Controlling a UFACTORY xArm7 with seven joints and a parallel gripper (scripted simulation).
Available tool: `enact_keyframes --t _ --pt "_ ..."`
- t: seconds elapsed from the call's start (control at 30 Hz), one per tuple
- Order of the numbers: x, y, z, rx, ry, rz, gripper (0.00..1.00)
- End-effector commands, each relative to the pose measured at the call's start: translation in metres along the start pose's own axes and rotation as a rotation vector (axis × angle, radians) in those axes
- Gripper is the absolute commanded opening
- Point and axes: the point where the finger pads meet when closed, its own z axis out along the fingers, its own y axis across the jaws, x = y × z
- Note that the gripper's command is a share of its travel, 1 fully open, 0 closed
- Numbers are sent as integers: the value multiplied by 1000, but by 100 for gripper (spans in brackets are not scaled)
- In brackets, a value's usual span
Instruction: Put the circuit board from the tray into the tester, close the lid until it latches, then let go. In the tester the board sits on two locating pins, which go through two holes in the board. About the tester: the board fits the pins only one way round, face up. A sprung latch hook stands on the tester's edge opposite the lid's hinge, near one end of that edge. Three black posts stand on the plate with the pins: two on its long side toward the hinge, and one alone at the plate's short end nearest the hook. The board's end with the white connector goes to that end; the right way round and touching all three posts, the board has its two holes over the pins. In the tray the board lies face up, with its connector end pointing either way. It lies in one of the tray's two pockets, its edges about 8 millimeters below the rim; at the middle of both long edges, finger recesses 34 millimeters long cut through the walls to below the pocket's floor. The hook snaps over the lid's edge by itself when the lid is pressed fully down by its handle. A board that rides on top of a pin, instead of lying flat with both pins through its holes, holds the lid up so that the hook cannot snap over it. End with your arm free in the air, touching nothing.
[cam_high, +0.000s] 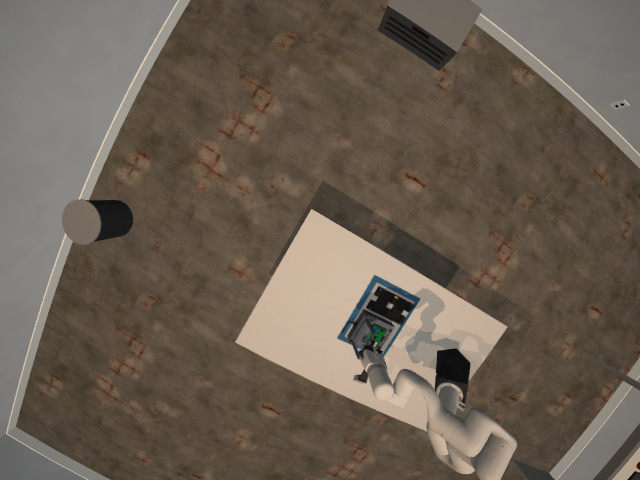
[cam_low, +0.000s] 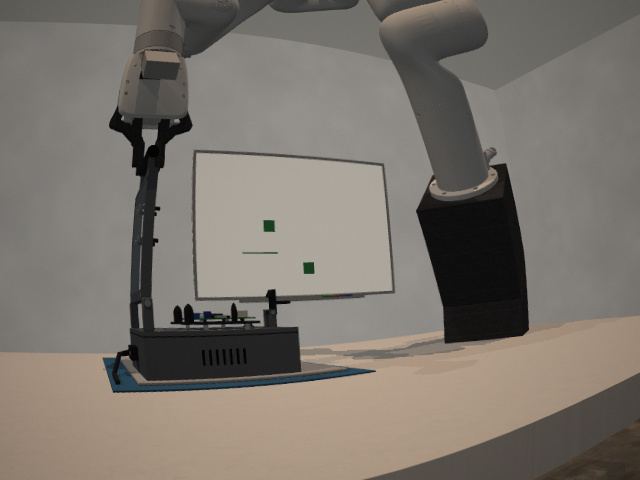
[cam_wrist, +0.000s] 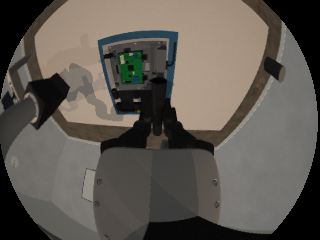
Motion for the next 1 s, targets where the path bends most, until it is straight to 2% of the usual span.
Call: enact_keyframes --t 0.0,0.67,0.97 --pt "0 -12 0 -5 -1 0 0" --pt "0 -54 11 -5 -1 0 0" --pt "0 -81 24 -5 -1 0 0"
